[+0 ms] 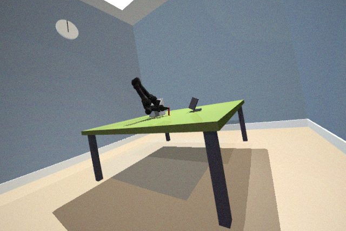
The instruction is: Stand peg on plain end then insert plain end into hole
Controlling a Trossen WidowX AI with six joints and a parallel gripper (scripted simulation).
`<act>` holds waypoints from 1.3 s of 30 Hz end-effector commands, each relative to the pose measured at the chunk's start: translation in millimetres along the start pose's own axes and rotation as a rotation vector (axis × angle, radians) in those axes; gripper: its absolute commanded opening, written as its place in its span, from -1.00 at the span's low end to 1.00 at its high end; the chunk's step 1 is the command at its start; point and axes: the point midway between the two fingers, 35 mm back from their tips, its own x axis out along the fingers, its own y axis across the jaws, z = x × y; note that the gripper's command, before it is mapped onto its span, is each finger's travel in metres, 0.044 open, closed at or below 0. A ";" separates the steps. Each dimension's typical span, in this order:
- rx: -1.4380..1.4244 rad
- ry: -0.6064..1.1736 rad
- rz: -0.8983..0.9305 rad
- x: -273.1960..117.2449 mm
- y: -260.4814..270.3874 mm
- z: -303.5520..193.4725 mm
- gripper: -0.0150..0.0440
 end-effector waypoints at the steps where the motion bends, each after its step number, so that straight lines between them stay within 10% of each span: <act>1: 0.000 0.000 0.000 -1.1 0.1 -0.8 -0.32; 39: 0.009 -0.031 0.001 -5.6 1.5 -3.4 -0.32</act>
